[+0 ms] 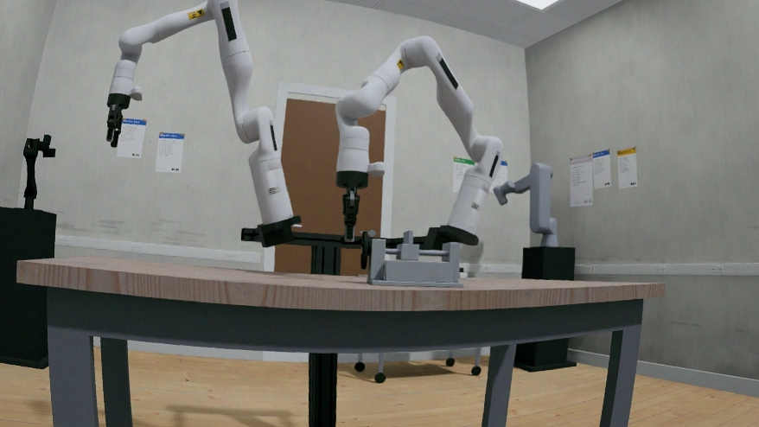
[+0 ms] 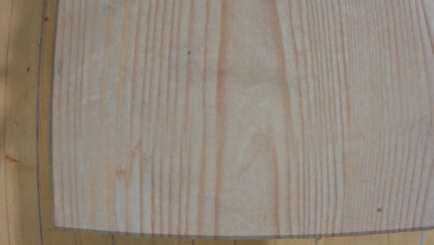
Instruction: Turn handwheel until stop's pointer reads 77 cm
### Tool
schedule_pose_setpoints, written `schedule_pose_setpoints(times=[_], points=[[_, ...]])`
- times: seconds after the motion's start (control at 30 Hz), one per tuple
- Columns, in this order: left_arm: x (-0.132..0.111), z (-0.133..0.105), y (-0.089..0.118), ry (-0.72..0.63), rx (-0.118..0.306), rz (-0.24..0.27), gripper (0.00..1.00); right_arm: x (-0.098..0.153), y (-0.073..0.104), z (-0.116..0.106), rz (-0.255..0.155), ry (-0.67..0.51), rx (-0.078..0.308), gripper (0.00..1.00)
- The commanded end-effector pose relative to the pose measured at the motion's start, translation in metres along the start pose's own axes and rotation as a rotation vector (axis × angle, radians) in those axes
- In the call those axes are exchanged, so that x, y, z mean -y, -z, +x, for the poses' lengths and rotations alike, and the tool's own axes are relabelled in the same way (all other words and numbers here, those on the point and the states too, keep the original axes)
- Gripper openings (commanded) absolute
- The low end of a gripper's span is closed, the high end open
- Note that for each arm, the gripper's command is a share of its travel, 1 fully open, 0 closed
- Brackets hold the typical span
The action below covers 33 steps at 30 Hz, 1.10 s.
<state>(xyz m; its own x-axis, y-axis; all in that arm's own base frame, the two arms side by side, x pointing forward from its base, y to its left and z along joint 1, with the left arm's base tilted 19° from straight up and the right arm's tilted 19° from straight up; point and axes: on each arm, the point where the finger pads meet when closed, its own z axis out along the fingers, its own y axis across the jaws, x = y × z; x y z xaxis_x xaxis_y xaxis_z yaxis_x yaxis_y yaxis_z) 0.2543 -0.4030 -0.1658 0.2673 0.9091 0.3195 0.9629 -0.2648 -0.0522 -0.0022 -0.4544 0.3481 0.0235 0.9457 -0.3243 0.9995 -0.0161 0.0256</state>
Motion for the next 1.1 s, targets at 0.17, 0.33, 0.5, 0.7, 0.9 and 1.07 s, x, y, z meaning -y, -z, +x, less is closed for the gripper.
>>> schedule_pose_setpoints(times=[0.17,0.33,0.5,0.7,0.9,1.07], points=[[-0.013,0.000,0.012,0.002,0.003,-0.004,0.160,0.001,0.001,0.001,0.004,0.012,-0.005,1.000],[-0.016,0.000,0.013,0.002,0.003,-0.004,0.160,0.001,0.001,0.001,0.004,0.012,-0.005,1.000],[-0.022,0.000,0.014,0.002,0.003,-0.004,0.160,0.001,0.001,0.001,0.004,0.012,-0.005,1.000],[-0.027,0.000,0.013,0.002,0.002,-0.003,0.160,0.001,0.001,0.001,0.004,0.012,-0.005,1.000],[-0.030,0.000,0.012,0.001,0.001,-0.002,0.160,0.001,0.001,0.001,0.004,0.012,-0.005,1.000],[-0.034,0.000,0.011,0.001,0.000,-0.002,0.160,0.001,0.001,0.001,0.004,0.012,-0.005,1.000]])
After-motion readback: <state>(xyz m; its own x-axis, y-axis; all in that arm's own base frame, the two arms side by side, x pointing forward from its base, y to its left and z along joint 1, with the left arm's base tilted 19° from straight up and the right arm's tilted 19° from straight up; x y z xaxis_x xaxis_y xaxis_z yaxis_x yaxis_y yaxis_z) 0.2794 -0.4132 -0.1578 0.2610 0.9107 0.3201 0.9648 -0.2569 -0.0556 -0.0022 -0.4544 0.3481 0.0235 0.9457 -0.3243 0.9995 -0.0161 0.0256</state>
